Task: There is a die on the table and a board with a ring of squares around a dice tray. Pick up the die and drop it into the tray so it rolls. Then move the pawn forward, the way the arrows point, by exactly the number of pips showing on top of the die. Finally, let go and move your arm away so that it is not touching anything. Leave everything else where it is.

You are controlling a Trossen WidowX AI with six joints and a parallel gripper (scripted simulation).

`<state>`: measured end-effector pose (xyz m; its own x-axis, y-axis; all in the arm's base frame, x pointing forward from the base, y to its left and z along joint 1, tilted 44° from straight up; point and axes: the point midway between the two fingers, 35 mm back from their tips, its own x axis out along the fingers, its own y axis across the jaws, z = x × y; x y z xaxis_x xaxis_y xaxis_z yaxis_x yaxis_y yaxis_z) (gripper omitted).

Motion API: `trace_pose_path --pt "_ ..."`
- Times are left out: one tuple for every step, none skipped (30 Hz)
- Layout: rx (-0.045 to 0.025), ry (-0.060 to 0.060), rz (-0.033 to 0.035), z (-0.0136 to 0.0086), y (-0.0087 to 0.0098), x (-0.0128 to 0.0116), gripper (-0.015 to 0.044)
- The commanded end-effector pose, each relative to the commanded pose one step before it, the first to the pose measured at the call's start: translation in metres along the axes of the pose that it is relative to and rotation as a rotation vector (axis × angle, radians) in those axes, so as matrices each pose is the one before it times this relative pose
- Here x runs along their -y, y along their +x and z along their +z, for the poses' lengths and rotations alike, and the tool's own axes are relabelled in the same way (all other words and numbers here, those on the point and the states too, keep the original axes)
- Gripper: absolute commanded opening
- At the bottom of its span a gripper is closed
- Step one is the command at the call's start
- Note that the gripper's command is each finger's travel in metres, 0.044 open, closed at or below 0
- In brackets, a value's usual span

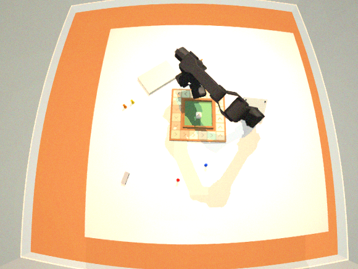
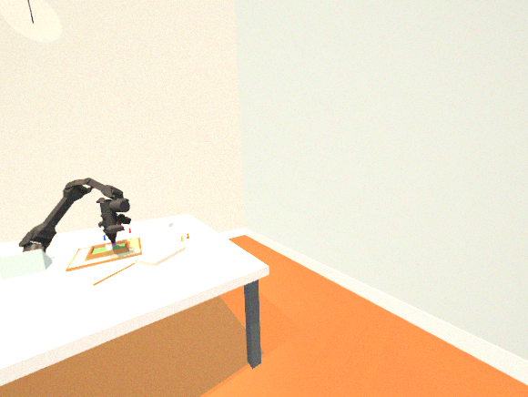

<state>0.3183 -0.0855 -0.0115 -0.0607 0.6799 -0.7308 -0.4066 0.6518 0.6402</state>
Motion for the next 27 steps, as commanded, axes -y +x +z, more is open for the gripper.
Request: trace_pose_path --pt "0.00083 -0.0051 -0.00465 -0.00074 -0.02011 0.00063 0.0000" --pt "-0.00010 0.0000 0.00012 -0.00026 -0.00540 -0.00029 0.0000" --pt "-0.00009 0.0000 0.00018 -0.00033 -0.00540 -0.00037 0.0000" --pt "-0.00008 0.0000 0.00024 -0.00040 -0.00541 -0.00046 0.0000" --pt "-0.00007 0.0000 0.00030 -0.00046 -0.00541 -0.00055 0.0000" --pt "-0.00005 0.0000 0.00035 -0.00053 -0.00540 -0.00064 0.0000" --pt "-0.00004 0.0000 0.00041 -0.00059 -0.00540 -0.00073 0.0000" --pt "-0.00002 0.0000 0.00047 -0.00065 -0.00539 -0.00082 0.0000" --pt "-0.00001 0.0000 0.00043 -0.00059 -0.00446 -0.00075 0.0000" --pt "0.00000 0.0000 0.00028 -0.00037 -0.00267 -0.00048 0.0000" --pt "0.00000 0.0000 0.00010 -0.00013 -0.00089 -0.00017 0.0000" --pt "0.00000 0.0000 0.00000 0.00000 0.00000 0.00000 0.0000" --pt "-0.00014 0.0001 -0.00049 0.00096 0.00042 -0.00042 0.0000" --pt "-0.00038 0.0004 -0.00143 0.00289 0.00127 -0.00128 0.0000" --pt "-0.00055 0.0006 -0.00225 0.00479 0.00214 -0.00221 0.0000" --pt "-0.00053 0.0007 -0.00249 0.00572 0.00261 -0.00278 0.0000" --pt "-0.00039 0.0006 -0.00226 0.00567 0.00265 -0.00292 0.0000" --pt "-0.00026 0.0005 -0.00201 0.00562 0.00269 -0.00305 0.0000" --pt "-0.00014 0.0004 -0.00176 0.00556 0.00273 -0.00319 0.0000" --pt "-0.00002 0.0003 -0.00151 0.00550 0.00276 -0.00332 0.0000" --pt "0.00008 0.0002 -0.00125 0.00543 0.00280 -0.00346 0.0000" --pt "0.00018 0.0001 -0.00099 0.00537 0.00284 -0.00359 0.0000" --pt "0.00026 0.0000 -0.00073 0.00529 0.00287 -0.00372 0.0000" --pt "0.00034 0.0000 -0.00046 0.00522 0.00291 -0.00385 0.0000" --pt "0.00041 -0.0001 -0.00019 0.00514 0.00295 -0.00397 0.0000" --pt "0.00046 -0.0002 0.00008 0.00506 0.00299 -0.00410 0.0000" --pt "0.00051 -0.0002 0.00036 0.00498 0.00302 -0.00422 0.0000"
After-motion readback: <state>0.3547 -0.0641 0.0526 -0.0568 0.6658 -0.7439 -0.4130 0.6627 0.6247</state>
